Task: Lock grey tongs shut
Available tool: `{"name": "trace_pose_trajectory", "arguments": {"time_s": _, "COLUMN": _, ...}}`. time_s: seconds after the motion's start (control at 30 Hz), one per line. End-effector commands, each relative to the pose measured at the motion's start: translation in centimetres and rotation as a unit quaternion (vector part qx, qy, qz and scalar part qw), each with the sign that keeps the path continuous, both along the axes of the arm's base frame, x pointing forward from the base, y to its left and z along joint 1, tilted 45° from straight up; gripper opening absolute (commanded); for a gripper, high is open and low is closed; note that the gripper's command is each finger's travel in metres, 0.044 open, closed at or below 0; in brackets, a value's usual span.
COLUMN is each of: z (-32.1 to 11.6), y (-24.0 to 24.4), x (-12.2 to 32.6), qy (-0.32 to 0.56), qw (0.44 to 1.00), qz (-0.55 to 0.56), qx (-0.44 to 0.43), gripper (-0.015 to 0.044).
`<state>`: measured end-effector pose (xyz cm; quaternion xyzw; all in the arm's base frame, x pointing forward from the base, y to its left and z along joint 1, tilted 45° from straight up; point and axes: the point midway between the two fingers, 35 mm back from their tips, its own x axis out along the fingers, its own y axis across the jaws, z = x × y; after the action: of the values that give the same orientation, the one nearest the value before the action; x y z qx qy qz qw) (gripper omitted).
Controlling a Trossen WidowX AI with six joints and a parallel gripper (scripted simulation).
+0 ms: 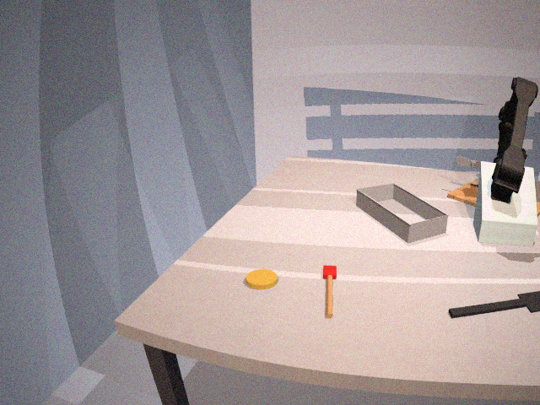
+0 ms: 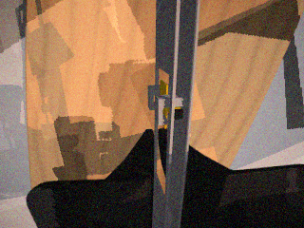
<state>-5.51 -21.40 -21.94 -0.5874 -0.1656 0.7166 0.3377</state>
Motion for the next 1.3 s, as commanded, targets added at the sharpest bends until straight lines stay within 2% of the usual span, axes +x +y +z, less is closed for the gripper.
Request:
{"name": "trace_pose_trajectory", "arguments": {"time_s": 0.0, "z": -0.4, "y": 0.5, "x": -0.1, "qy": -0.001, "qw": 1.0, "qz": 0.003, "qx": 0.001, "gripper": -0.015}}
{"name": "trace_pose_trajectory", "arguments": {"time_s": 0.83, "z": -2.6, "y": 3.1, "x": -0.3, "qy": 0.0, "qw": 1.0, "qz": 0.003, "qx": 0.001, "gripper": -0.015}}
{"name": "trace_pose_trajectory", "arguments": {"time_s": 1.27, "z": -2.5, "y": 3.1, "x": -0.2, "qy": 0.0, "qw": 1.0, "qz": 0.0, "qx": 0.002, "gripper": 0.0191}}
